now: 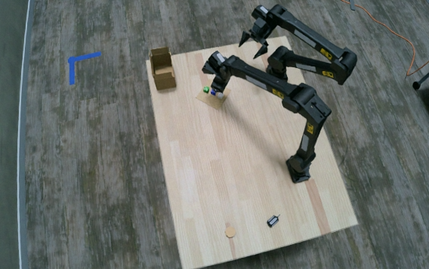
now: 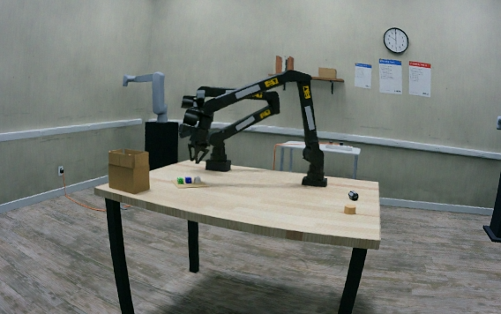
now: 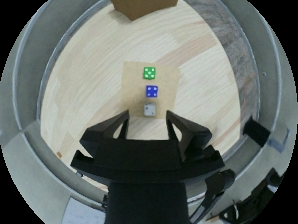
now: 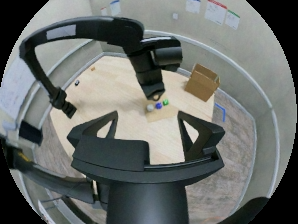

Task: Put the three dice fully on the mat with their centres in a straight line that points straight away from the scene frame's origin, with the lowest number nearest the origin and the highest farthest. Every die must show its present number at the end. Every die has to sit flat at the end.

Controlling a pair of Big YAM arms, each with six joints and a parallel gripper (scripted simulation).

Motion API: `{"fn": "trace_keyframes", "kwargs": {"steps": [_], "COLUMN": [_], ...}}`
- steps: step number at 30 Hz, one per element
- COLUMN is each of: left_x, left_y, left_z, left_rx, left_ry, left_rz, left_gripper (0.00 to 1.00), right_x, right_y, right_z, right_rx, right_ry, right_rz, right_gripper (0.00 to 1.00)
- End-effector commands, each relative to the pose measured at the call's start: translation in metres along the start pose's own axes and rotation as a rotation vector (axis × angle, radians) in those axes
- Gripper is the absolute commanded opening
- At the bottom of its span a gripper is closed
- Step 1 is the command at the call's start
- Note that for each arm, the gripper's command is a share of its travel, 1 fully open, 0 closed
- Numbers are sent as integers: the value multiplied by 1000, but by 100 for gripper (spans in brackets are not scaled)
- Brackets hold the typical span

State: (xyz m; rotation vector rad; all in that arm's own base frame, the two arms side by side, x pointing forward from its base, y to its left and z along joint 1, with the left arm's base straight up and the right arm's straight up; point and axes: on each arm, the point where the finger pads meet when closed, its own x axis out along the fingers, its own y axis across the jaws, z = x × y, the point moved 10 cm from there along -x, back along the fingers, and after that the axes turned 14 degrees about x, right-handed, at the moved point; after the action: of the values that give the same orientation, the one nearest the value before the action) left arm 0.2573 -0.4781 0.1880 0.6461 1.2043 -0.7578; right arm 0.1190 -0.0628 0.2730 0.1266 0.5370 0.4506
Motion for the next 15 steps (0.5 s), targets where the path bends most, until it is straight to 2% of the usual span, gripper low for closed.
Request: {"fn": "trace_keyframes", "kwargs": {"steps": [1, 7, 15], "left_x": [-11, -6, -3], "left_y": [-13, -15, -9], "left_z": [-5, -14, -16], "left_rx": [27, 29, 3], "left_ry": [-232, -367, -394], "left_rz": [35, 86, 104], "left_gripper": [60, 60, 60], "right_x": [-4, -4, -4], "right_y": [-2, -2, -2], "right_z": [11, 11, 11], "right_rx": [-32, -32, -32], "right_ry": [-12, -12, -12], "right_rz": [-4, -4, -4], "right_gripper": [100, 100, 100]}}
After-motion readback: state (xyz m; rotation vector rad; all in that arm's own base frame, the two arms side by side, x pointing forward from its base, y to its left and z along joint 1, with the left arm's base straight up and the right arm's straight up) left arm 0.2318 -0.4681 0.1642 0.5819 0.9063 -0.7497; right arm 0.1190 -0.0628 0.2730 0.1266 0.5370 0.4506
